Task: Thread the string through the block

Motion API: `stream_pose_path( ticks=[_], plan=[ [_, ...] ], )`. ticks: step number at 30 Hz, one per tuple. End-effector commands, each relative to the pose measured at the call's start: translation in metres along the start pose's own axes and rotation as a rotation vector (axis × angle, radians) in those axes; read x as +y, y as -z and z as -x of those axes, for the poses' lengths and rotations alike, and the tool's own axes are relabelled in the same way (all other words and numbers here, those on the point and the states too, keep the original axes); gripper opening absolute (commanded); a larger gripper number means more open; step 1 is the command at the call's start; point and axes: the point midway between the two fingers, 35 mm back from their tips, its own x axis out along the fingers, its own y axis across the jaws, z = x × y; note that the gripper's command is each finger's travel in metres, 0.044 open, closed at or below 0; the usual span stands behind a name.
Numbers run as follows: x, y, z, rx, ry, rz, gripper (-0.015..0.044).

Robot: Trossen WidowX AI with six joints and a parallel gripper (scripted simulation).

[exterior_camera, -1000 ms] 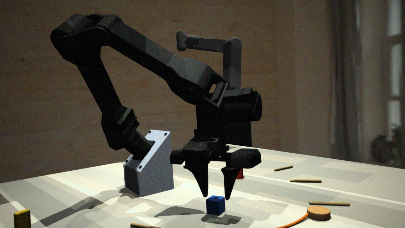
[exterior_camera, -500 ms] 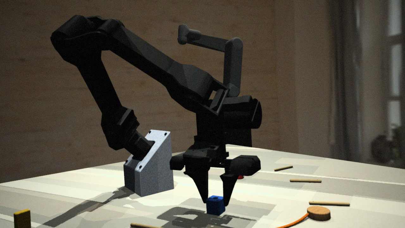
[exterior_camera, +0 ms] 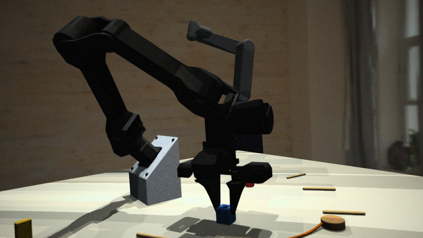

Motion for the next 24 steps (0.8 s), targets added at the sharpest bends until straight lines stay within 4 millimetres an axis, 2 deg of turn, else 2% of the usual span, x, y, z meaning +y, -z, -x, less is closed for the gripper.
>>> stream_pose_path(
  ticks=[1, 24],
  plan=[
    [0.0, 0.0, 0.001, 0.0, -0.001, -0.001, 0.0],
    [0.0, 0.0, 0.015, 0.001, 0.0, 0.0, 0.0]
  ],
)
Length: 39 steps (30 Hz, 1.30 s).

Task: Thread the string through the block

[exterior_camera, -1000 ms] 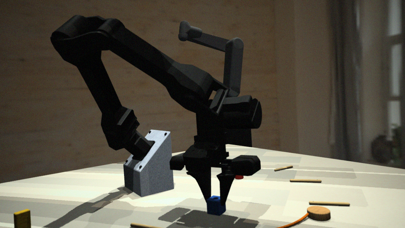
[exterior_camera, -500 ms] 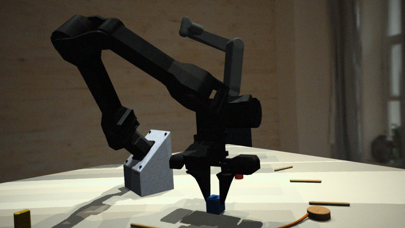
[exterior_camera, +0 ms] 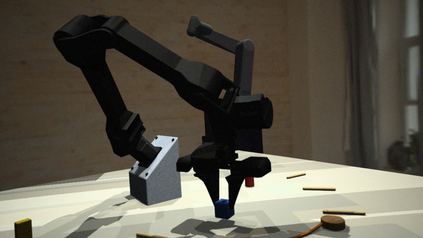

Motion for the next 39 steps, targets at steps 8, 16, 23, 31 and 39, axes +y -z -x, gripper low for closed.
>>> stream_pose_path(
  ticks=[8, 16, 23, 31, 39],
  plan=[
    [0.002, -0.002, 0.004, 0.035, -0.006, -0.007, 0.0],
    [0.002, -0.01, 0.002, 0.175, -0.008, -0.007, 0.0],
    [0.002, -0.01, 0.001, 0.179, -0.007, -0.007, 0.0],
    [0.002, -0.019, -0.003, 0.333, -0.006, -0.007, 0.0],
    [0.002, -0.02, -0.003, 0.348, -0.007, -0.007, 0.0]
  ],
)
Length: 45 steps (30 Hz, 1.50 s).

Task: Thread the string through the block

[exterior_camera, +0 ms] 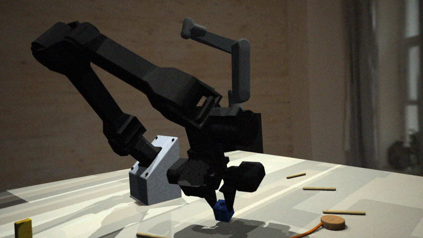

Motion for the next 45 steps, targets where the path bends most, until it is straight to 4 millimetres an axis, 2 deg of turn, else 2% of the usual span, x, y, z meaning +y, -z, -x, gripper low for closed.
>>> stream_pose_path(
  ticks=[1, 16, 38, 39, 45],
  plan=[
    [0.002, -0.001, 0.003, 0.008, -0.009, 0.001, 0.0],
    [0.002, -0.014, 0.0, 0.206, -0.005, 0.001, 0.0],
    [0.001, -0.036, -0.005, 0.588, 0.0, 0.002, 0.0],
    [0.0, -0.032, -0.004, 0.532, 0.004, 0.001, 0.0026],
    [0.0, -0.032, -0.004, 0.532, 0.004, 0.001, 0.0184]
  ],
)
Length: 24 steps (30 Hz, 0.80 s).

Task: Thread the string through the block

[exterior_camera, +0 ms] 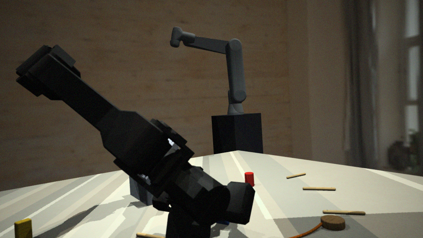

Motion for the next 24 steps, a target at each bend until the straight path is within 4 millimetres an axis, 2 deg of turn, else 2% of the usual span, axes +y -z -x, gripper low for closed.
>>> stream_pose_path(
  ticks=[1, 2, 3, 6, 7, 24],
  plan=[
    [0.0, 0.0, 0.0, -0.006, 0.0, -0.002, 0.021],
    [0.0, 0.001, 0.003, -0.006, 0.0, -0.002, 0.0236],
    [0.001, 0.002, 0.01, -0.005, 0.0, -0.002, 0.0236],
    [0.001, 0.013, 0.053, -0.001, -0.002, 0.0, 0.0236],
    [0.0, 0.015, 0.061, -0.001, -0.002, 0.001, 0.0236],
    [0.0, 0.016, 0.063, -0.001, -0.002, 0.001, 0.0236]
  ],
)
